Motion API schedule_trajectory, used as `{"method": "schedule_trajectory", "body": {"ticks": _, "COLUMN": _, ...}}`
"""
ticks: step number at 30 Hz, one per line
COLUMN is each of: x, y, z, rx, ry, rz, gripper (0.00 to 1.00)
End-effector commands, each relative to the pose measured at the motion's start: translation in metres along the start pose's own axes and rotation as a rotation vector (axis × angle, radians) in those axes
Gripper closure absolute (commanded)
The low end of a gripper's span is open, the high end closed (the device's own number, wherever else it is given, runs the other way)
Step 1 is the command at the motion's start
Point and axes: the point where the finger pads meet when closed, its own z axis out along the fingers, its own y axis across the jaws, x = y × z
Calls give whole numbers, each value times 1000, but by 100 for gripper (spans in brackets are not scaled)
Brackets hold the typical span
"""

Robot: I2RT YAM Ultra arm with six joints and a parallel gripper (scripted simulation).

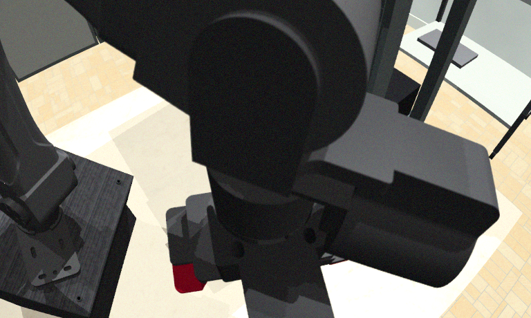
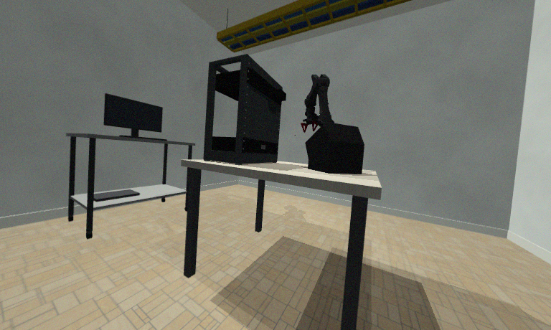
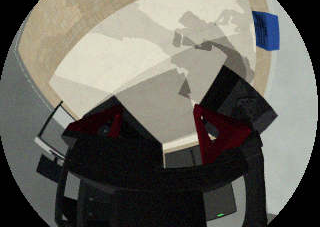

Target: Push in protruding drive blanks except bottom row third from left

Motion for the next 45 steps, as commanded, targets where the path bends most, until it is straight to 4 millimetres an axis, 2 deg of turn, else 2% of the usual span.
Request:
{"method": "schedule_trajectory", "body": {"ticks": 1, "x": 0, "y": 1, "z": -2, "rx": -8, "ry": -5, "rz": -2, "gripper": 0}}
{"method": "schedule_trajectory", "body": {"ticks": 37, "x": 0, "y": 1, "z": -2, "rx": -8, "ry": -5, "rz": -2, "gripper": 0}}
{"method": "schedule_trajectory", "body": {"ticks": 45, "x": 1, "y": 1, "z": 3, "rx": -4, "ry": -1, "rz": -17, "gripper": 0}}
